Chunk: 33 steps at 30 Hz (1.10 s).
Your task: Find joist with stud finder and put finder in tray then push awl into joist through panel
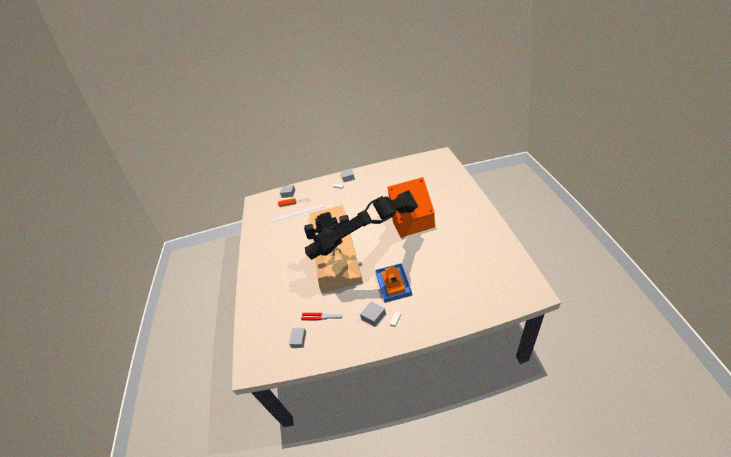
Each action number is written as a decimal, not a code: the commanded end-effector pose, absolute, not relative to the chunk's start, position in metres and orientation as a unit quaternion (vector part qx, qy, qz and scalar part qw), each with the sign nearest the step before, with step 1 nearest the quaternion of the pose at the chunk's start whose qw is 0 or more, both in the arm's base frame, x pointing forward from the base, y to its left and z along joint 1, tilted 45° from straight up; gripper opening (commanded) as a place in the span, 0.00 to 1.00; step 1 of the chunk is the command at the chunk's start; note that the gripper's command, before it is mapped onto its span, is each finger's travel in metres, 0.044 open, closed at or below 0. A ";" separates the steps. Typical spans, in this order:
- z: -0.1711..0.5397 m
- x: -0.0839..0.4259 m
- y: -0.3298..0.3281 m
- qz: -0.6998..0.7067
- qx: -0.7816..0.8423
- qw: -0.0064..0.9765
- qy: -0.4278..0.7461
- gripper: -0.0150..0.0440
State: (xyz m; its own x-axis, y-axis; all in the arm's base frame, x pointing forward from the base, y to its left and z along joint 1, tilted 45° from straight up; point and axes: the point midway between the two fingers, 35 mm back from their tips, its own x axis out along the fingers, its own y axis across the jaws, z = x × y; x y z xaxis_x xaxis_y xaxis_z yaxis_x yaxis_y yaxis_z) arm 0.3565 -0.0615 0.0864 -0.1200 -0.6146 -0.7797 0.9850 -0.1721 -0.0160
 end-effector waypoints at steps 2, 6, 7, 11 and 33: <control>0.080 0.358 -0.057 -0.694 0.323 0.578 0.282 0.25; 0.077 0.359 -0.053 -0.694 0.323 0.578 0.283 0.25; 0.076 0.359 -0.052 -0.694 0.323 0.578 0.283 0.25; 0.072 0.360 -0.048 -0.694 0.323 0.578 0.283 0.25; 0.053 0.362 -0.029 -0.694 0.323 0.578 0.283 0.25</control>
State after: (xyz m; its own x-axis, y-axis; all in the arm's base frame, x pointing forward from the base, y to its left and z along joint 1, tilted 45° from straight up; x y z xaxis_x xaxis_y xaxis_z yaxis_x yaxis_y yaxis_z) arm 0.3619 -0.0330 0.0590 -0.1177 -0.6196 -0.7760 0.9854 -0.1697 -0.0140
